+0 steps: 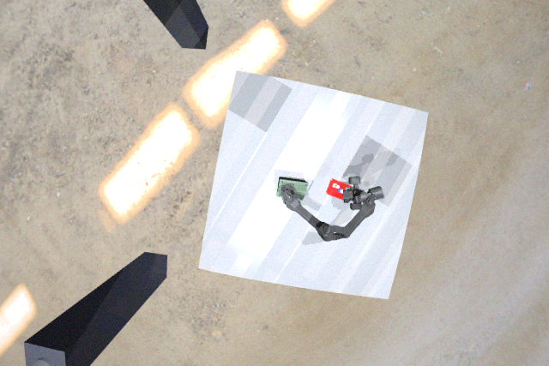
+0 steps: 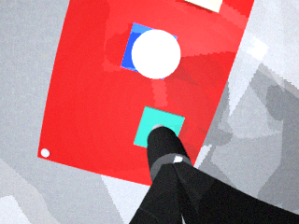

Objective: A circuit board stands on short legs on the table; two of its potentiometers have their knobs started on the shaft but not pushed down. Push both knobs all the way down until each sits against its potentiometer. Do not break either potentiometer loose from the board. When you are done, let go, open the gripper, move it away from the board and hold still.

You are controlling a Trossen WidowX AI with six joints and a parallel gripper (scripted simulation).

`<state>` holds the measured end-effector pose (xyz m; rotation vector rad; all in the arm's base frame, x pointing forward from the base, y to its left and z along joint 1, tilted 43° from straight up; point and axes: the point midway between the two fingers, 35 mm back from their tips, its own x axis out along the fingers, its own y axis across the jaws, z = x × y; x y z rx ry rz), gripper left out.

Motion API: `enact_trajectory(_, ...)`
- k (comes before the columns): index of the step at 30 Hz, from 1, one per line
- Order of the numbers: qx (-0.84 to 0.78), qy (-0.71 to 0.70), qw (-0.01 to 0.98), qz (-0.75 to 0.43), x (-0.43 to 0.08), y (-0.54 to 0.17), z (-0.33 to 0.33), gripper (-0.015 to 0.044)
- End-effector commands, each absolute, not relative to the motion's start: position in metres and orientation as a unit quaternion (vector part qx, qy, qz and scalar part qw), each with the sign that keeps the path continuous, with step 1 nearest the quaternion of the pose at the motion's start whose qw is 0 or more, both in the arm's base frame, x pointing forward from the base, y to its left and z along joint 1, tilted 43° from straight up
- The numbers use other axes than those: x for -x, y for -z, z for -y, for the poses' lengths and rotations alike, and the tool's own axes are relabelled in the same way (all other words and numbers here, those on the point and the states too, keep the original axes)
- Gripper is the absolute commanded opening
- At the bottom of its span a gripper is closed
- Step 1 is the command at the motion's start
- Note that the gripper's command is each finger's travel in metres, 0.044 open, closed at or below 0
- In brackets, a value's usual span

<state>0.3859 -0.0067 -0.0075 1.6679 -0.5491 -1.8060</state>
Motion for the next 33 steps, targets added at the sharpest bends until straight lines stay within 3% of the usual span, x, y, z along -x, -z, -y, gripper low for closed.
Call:
enact_trajectory(1,-0.631,0.683,0.302,0.212,-0.3877,0.0108,0.0131,0.0000)
enact_trajectory(33,-0.631,0.683,0.302,0.212,-0.3876,0.0139,0.0160,0.0000)
